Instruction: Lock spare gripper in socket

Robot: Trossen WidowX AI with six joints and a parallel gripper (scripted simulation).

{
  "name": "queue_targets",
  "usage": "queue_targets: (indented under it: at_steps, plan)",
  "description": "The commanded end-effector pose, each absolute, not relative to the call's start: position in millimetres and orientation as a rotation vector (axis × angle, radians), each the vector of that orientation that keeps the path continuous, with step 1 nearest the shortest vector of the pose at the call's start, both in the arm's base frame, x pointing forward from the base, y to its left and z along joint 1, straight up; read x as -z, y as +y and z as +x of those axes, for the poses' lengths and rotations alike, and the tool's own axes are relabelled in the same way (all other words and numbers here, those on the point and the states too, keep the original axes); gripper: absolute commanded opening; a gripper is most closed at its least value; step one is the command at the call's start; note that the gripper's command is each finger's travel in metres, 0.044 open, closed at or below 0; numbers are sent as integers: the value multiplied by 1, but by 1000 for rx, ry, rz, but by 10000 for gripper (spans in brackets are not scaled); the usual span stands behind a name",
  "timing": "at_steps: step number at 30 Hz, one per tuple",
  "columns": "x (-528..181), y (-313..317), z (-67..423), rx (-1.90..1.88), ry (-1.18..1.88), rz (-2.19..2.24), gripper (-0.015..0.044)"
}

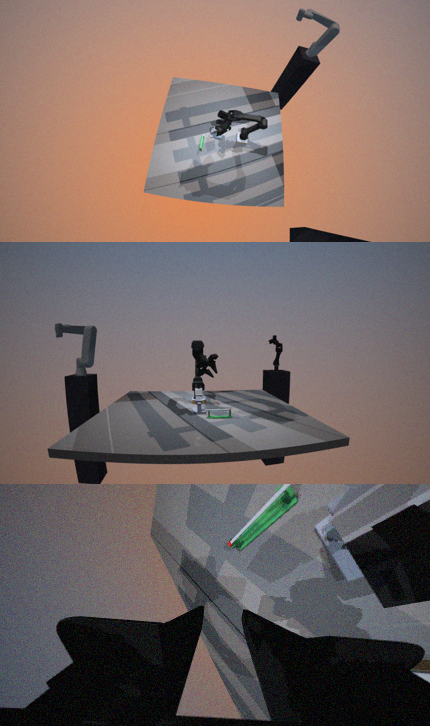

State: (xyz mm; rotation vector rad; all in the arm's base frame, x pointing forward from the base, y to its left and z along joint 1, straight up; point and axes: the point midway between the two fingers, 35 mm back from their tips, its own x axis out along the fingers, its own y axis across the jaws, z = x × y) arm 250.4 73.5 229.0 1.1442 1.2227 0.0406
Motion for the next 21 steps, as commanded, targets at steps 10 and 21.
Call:
queue_targets:
  at_steps: [10, 21]
  plan:
    - [-196, 88, 345, -509, 1349, -340, 180]
    - [-168, 99, 385, -839, 1379, -1070, 180]
